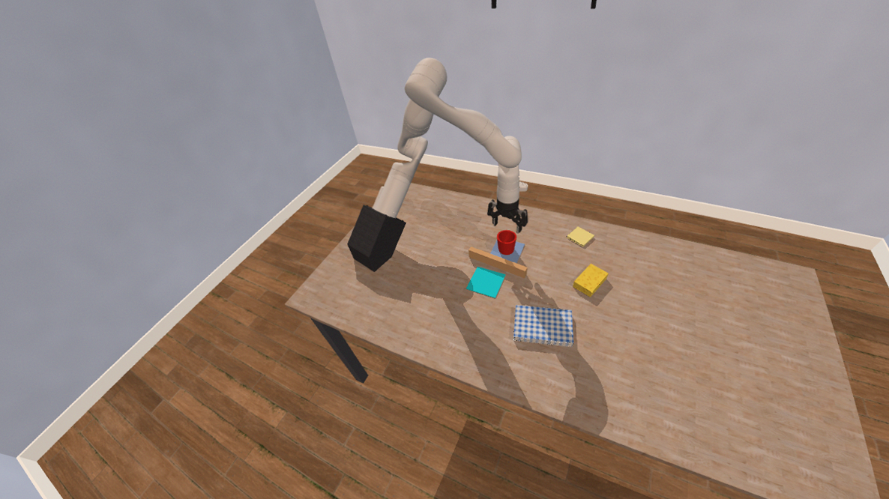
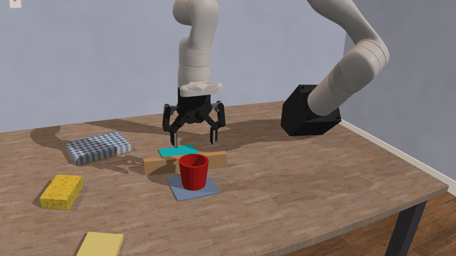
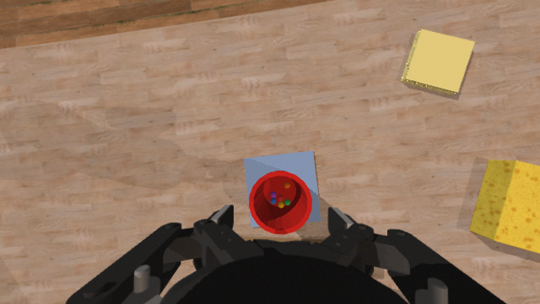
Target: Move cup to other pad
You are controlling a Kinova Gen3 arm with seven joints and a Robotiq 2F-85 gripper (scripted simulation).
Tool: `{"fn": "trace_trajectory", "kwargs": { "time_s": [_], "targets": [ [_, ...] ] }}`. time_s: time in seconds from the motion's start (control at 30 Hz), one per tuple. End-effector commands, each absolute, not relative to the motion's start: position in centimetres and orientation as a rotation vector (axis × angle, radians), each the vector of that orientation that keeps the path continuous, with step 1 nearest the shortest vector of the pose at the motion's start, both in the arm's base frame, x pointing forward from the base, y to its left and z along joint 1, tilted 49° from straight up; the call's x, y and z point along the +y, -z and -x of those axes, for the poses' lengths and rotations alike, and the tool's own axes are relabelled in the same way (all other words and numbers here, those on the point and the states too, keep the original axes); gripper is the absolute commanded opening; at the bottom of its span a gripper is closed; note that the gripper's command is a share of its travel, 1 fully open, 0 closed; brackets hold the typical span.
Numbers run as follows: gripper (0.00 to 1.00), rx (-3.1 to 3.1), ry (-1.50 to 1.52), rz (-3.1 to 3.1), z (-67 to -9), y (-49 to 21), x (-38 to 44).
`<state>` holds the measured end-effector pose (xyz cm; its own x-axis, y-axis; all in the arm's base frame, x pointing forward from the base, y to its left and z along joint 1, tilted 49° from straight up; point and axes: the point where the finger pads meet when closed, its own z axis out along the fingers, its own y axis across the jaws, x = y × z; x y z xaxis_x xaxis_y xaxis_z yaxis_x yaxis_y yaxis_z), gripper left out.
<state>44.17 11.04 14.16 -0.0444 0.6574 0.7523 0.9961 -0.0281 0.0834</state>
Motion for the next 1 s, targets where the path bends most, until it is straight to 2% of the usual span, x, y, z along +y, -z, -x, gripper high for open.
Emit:
{"fn": "trace_trajectory", "kwargs": {
  "time_s": [0.0, 0.97],
  "targets": [
    [1.00, -1.748, 0.877, 1.733, -44.2, -14.2, 11.0],
    [1.00, -1.748, 0.877, 1.733, -44.5, -12.2, 13.3]
  ]
}}
